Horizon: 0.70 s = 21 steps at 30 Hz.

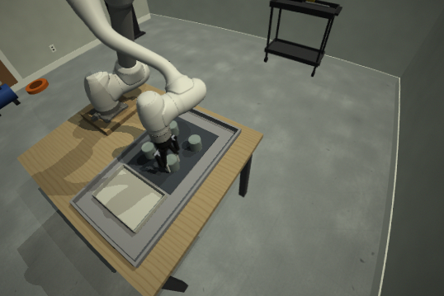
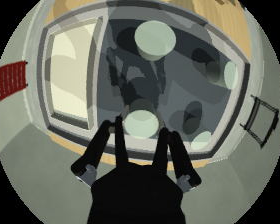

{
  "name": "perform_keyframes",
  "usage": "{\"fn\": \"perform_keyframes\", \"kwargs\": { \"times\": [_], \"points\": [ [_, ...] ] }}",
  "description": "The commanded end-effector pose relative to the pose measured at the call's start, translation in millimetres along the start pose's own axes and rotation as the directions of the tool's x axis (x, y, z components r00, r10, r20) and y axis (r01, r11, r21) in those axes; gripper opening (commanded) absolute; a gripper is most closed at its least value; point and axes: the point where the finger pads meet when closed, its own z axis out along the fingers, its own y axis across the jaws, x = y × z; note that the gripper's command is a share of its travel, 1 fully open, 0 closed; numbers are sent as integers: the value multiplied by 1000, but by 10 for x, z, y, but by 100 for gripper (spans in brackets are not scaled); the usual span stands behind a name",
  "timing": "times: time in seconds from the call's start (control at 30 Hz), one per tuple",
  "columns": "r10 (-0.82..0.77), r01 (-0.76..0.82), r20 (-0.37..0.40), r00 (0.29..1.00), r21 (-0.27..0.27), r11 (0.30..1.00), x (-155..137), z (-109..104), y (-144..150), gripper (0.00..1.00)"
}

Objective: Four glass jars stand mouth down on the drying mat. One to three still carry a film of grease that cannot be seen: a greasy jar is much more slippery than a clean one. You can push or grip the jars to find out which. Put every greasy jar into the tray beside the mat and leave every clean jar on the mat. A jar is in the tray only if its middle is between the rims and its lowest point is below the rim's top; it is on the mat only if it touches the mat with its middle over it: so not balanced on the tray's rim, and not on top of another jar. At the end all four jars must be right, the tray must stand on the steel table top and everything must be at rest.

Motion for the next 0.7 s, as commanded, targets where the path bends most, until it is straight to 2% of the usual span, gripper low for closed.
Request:
{"fn": "perform_keyframes", "kwargs": {
  "times": [0.0,0.3,0.67],
  "points": [
    [0,0,0,1000,0,1000,0,0,1,0],
    [0,0,0,1000,0,1000,0,0,1,0],
    [0,0,0,1000,0,1000,0,-236,0,0]
  ]
}}
